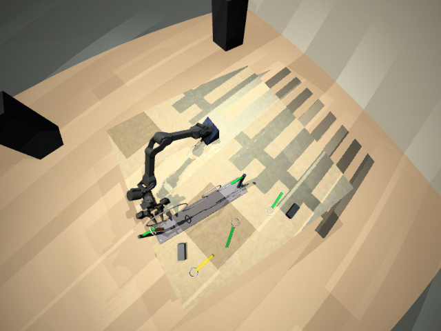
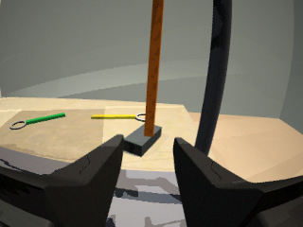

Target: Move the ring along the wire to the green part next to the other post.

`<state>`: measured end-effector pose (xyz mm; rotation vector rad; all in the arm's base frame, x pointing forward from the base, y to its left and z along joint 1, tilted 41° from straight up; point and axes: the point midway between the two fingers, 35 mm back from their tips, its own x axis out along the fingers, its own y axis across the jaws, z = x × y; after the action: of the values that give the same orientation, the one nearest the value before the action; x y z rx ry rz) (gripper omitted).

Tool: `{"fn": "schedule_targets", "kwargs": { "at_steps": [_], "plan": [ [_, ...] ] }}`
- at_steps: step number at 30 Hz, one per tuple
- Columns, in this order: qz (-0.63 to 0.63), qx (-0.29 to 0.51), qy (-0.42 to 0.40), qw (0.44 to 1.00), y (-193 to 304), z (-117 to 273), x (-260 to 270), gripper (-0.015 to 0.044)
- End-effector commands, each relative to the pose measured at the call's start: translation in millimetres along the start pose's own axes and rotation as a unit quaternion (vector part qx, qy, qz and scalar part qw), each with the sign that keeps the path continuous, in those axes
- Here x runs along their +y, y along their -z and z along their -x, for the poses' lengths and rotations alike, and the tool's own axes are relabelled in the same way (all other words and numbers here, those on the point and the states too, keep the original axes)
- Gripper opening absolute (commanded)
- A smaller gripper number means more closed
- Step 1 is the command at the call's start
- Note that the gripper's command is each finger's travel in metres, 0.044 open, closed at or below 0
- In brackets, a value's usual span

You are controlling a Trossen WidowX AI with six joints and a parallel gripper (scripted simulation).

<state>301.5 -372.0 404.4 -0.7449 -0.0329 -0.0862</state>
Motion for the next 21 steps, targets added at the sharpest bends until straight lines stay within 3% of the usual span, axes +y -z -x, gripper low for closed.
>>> {"fn": "schedule_targets", "kwargs": {
  "at_steps": [1,21],
  "plan": [
    [0.001,0.004,0.003,1.0,0,-4,-1,0.016],
    [0.0,0.003,0.004,1.0,0,-35,-4,0.016]
  ]
}}
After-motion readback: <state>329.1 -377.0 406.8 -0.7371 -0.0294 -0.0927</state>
